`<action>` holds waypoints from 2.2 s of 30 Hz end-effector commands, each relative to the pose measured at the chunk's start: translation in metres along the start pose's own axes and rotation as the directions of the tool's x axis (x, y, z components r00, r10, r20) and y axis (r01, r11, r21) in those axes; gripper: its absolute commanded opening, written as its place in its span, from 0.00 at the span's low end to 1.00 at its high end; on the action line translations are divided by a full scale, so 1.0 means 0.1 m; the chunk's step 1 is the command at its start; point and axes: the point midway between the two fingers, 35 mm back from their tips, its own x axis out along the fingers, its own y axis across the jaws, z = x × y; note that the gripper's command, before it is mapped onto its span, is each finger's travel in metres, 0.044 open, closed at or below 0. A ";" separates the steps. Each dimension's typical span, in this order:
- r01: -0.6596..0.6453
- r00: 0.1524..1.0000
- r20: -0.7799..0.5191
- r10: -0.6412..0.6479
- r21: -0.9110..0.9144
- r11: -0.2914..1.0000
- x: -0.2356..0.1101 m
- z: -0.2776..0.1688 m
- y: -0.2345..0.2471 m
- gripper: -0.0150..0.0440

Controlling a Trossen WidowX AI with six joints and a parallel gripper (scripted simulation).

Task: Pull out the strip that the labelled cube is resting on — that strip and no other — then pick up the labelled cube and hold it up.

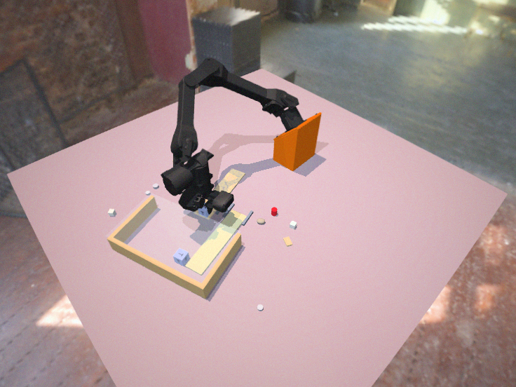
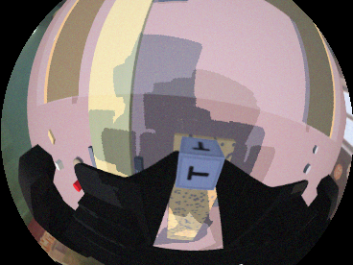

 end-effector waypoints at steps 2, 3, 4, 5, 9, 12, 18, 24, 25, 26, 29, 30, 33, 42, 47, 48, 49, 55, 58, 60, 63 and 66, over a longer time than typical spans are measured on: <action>0.000 1.000 0.000 0.000 0.000 1.000 -0.02 -0.02 0.01 0.25; 0.000 1.000 0.000 0.000 0.000 1.000 -0.05 -0.04 0.02 0.25; -0.001 1.000 0.000 0.001 -0.001 1.000 -0.08 -0.08 0.03 0.25; -0.001 1.000 0.001 0.001 -0.001 1.000 -0.11 -0.11 0.05 0.25; -0.001 1.000 0.001 0.001 -0.003 1.000 -0.22 -0.25 0.10 0.25; 0.000 1.000 0.001 0.000 -0.005 1.000 -0.30 -0.36 0.14 0.25; 0.001 1.000 0.000 -0.001 -0.008 1.000 -0.42 -0.56 0.21 0.25; 0.001 1.000 0.000 -0.001 -0.008 1.000 -0.42 -0.61 0.23 0.25; 0.001 1.000 0.000 -0.001 -0.008 1.000 -0.42 -0.65 0.24 0.25; 0.001 1.000 0.000 -0.001 -0.008 1.000 -0.42 -0.68 0.25 0.25; 0.001 1.000 -0.001 -0.001 -0.009 1.000 -0.42 -0.78 0.29 0.25; 0.001 1.000 -0.001 -0.001 -0.009 1.000 -0.42 -0.82 0.30 0.25; 0.001 1.000 -0.001 -0.001 -0.009 1.000 -0.42 -0.92 0.34 0.25; -0.001 1.000 -0.001 0.001 -0.010 1.000 -0.63 -1.00 0.37 0.25; -0.001 1.000 -0.001 0.001 -0.010 1.000 -0.78 -1.00 0.37 0.25; -0.001 1.000 -0.001 0.001 -0.010 1.000 -0.78 -1.00 0.37 0.25; -0.001 1.000 -0.001 0.001 -0.010 1.000 -0.78 -1.00 0.37 0.25; -0.001 1.000 -0.001 0.001 -0.010 1.000 -0.78 -1.00 0.37 0.25; -0.001 1.000 -0.001 0.001 -0.010 1.000 -0.78 -1.00 0.37 0.25; -0.001 1.000 -0.001 0.001 -0.010 1.000 -0.78 -1.00 0.37 0.25; -0.001 1.000 -0.001 0.001 -0.010 1.000 -0.78 -1.00 0.37 0.25; -0.001 1.000 -0.001 0.001 -0.010 1.000 -0.78 -1.00 0.37 0.25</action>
